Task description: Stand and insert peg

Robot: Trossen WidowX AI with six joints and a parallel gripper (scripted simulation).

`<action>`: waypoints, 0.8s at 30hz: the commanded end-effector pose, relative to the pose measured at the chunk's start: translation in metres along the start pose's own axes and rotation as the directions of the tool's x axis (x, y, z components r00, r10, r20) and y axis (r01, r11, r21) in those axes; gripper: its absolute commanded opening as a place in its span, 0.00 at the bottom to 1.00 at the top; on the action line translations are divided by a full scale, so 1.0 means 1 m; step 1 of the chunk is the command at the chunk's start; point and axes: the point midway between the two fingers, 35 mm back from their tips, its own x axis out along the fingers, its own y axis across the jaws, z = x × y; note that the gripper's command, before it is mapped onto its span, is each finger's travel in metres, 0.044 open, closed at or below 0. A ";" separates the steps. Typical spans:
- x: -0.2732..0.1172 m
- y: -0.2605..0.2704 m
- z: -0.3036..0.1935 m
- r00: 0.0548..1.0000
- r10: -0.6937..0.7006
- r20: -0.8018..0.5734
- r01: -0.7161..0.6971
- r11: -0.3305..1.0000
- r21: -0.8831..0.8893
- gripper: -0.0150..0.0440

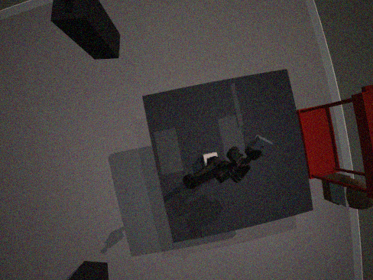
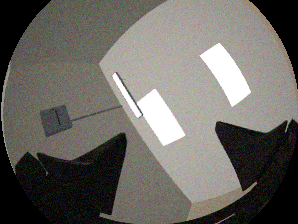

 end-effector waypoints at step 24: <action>-0.041 0.208 -0.117 0.663 0.659 -0.356 -0.594 0.752 0.285 1.00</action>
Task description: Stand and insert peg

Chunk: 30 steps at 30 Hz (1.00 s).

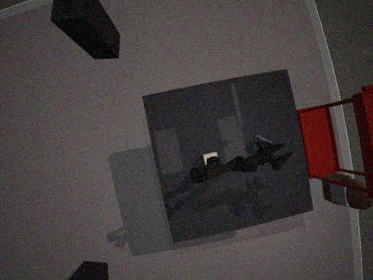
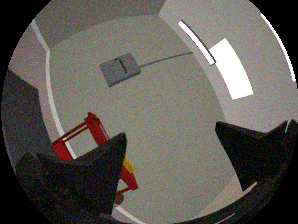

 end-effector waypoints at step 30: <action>-0.036 0.185 -0.193 0.500 0.691 -0.522 -0.486 0.723 0.492 1.00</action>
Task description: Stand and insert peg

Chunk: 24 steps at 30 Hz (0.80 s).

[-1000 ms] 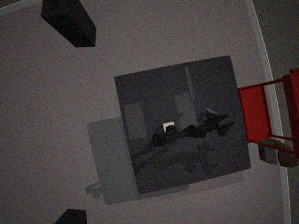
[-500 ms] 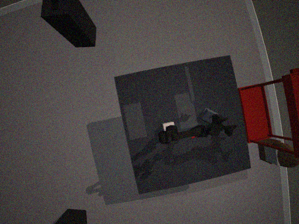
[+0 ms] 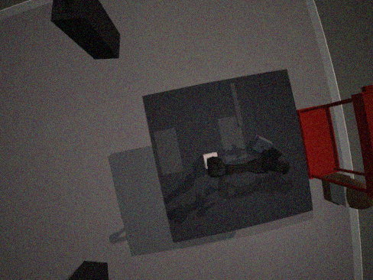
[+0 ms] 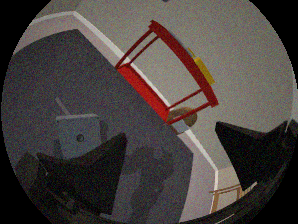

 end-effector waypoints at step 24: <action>0.016 0.093 -0.163 0.684 0.556 -0.473 -0.328 0.813 0.481 1.00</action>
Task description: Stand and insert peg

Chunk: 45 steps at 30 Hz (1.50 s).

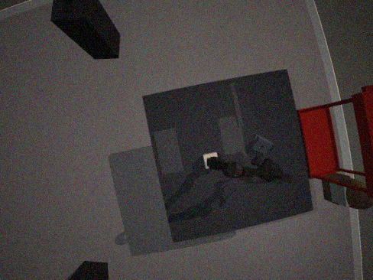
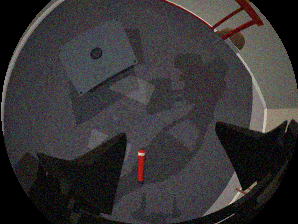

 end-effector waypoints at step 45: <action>0.070 0.035 -0.090 0.909 0.298 -0.292 -0.225 0.939 0.260 1.00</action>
